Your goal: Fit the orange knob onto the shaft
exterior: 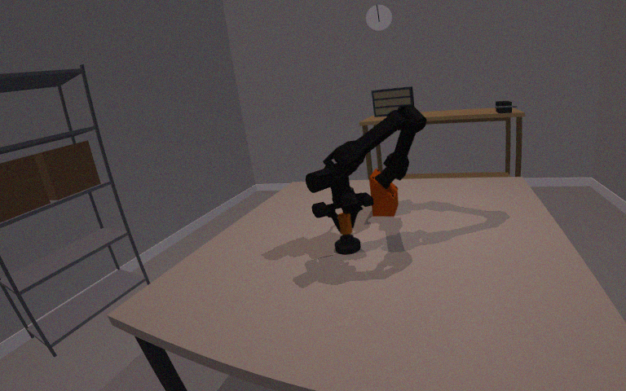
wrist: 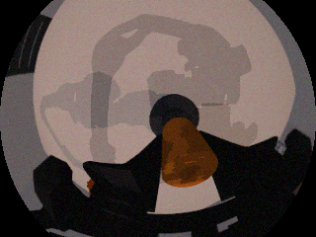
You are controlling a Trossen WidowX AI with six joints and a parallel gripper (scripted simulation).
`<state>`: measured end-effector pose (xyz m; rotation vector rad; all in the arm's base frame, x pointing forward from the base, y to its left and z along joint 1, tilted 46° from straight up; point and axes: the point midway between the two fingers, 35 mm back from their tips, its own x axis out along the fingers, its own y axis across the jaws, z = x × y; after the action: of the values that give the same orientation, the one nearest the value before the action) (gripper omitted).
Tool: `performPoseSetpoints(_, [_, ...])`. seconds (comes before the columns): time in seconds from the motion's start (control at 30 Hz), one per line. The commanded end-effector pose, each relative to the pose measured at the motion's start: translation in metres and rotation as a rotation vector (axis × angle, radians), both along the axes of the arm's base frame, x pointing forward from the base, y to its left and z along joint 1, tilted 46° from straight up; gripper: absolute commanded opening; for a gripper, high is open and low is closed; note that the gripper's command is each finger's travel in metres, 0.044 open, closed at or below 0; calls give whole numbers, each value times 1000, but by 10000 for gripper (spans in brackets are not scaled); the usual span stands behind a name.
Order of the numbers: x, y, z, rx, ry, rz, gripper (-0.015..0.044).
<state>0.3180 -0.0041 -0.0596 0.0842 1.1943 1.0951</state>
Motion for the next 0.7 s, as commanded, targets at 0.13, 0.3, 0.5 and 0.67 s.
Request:
performPoseSetpoints(0.13, [2, 1, 0, 1, -2, -2, 0])
performPoseSetpoints(0.3, [3, -2, 2, 1, -2, -2, 0])
performPoseSetpoints(0.5, [4, -4, 4, 7, -92, 86, 0])
performPoseSetpoints(0.67, [6, -4, 2, 11, -152, 144, 0])
